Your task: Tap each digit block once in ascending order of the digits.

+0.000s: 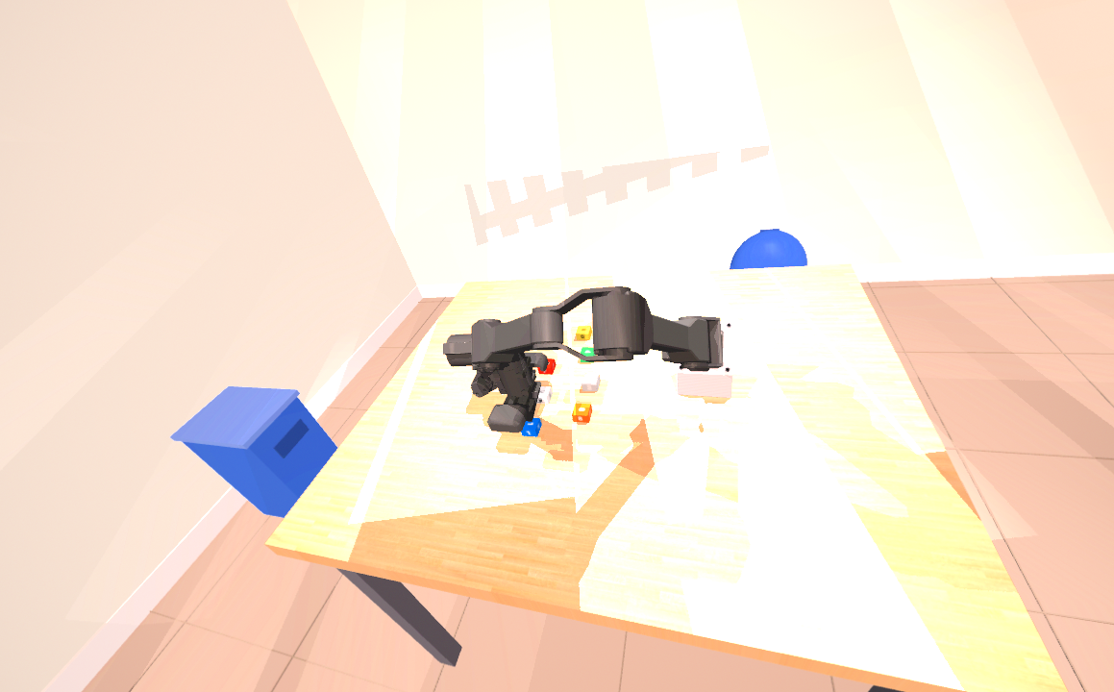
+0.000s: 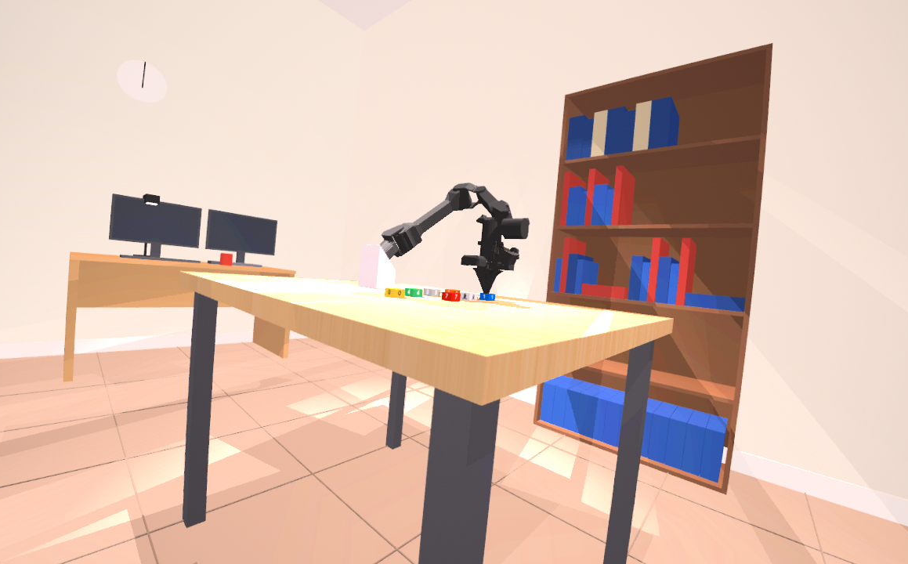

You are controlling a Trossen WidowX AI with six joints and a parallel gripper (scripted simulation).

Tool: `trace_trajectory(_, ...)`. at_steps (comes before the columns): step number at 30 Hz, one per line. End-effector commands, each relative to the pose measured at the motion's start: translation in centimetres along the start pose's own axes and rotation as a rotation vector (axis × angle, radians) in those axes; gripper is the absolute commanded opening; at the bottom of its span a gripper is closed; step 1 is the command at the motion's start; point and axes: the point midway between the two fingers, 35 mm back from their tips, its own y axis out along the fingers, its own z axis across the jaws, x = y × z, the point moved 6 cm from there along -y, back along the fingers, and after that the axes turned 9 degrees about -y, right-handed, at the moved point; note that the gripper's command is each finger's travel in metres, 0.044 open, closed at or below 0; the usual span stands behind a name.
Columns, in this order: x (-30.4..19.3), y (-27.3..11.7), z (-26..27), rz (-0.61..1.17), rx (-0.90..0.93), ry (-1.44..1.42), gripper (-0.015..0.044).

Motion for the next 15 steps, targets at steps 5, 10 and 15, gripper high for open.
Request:
trace_trajectory(5, 0.0, -0.1, -0.1, -0.001, 0.000, 0.002, 0.0020)
trace_trajectory(10, -0.1, -2.6, 0.0, 0.004, 0.001, 0.005, 0.0020)
trace_trajectory(15, 0.1, -4.9, -0.2, 0.004, -0.004, 0.005, 0.0020)
